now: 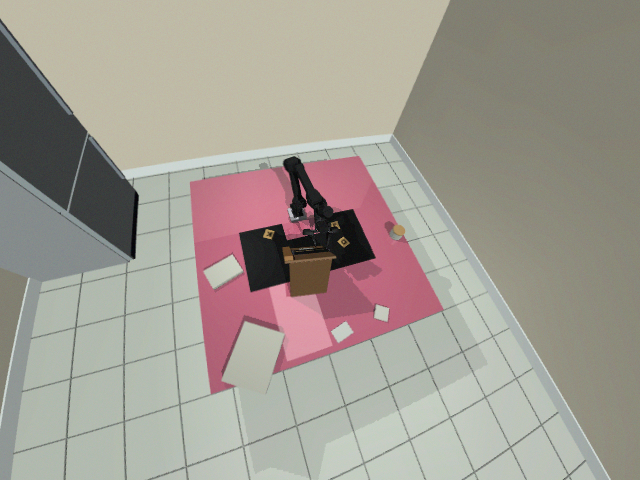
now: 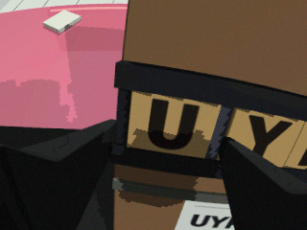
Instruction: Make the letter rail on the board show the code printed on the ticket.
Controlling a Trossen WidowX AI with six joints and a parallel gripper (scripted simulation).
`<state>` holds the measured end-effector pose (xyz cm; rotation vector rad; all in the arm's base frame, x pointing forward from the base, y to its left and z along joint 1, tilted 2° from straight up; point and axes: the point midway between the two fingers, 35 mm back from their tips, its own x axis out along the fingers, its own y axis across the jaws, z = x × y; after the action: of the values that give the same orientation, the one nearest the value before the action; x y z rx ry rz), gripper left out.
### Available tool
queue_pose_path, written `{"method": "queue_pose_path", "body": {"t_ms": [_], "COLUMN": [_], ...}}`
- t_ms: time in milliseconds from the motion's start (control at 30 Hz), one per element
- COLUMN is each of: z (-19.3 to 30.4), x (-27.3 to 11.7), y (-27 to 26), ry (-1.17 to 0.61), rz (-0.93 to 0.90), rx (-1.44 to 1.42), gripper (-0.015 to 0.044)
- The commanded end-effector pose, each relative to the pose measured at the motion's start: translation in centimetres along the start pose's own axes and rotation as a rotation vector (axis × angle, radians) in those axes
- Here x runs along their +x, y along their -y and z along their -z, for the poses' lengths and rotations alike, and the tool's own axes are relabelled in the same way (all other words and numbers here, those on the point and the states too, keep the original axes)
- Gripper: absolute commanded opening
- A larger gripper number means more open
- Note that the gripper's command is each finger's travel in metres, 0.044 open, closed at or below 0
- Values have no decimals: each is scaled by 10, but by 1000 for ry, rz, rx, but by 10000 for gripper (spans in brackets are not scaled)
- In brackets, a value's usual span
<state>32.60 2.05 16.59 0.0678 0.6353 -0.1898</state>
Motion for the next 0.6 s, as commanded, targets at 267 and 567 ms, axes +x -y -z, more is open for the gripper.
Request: {"method": "queue_pose_path", "body": {"t_ms": [267,567], "z": [1,1], "x": [-7,-10], "y": [-1,-2], "ry": [3,3], "rz": [3,3], "rx": [4,4], "gripper": [295,295]}}
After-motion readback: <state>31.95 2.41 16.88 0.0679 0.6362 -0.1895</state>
